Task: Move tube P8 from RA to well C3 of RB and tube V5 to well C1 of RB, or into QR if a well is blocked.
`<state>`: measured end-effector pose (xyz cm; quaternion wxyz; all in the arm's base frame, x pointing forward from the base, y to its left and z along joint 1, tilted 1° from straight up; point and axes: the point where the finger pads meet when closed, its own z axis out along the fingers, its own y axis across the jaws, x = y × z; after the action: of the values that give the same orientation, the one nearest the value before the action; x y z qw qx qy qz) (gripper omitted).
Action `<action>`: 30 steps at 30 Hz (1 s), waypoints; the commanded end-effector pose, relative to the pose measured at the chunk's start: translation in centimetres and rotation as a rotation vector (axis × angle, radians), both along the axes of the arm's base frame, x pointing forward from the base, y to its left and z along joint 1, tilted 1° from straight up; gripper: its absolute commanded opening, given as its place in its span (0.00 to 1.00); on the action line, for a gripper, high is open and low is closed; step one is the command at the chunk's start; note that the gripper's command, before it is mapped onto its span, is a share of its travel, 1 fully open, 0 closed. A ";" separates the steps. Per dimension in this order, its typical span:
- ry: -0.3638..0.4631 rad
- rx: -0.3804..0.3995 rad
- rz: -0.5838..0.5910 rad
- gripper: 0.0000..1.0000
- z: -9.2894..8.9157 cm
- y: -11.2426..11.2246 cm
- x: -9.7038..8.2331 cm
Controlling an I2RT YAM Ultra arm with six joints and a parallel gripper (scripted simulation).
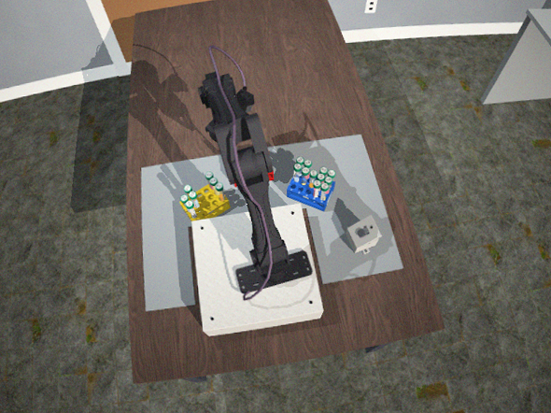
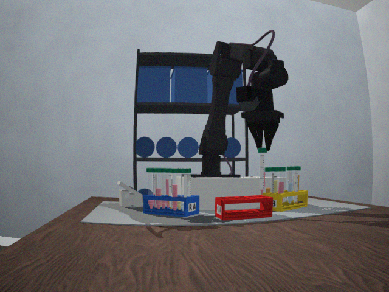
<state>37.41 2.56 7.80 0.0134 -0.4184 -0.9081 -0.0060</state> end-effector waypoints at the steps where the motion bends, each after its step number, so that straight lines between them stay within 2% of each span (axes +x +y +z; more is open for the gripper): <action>1: -0.042 -0.005 0.001 0.00 0.5 0.2 1.2; 7: 0.008 -0.008 0.002 0.00 -1.0 0.2 0.0; 11: -0.014 -0.007 0.003 0.00 -0.5 0.2 0.5; 16: 0.001 -0.008 0.003 0.00 -1.0 0.2 0.0; 17: -0.019 -0.007 0.003 0.00 -0.3 0.3 0.6; 30: 0.006 -0.008 0.000 0.00 -1.6 0.1 -0.1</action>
<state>37.46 2.63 6.97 0.0113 -0.4182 -0.9082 -0.0070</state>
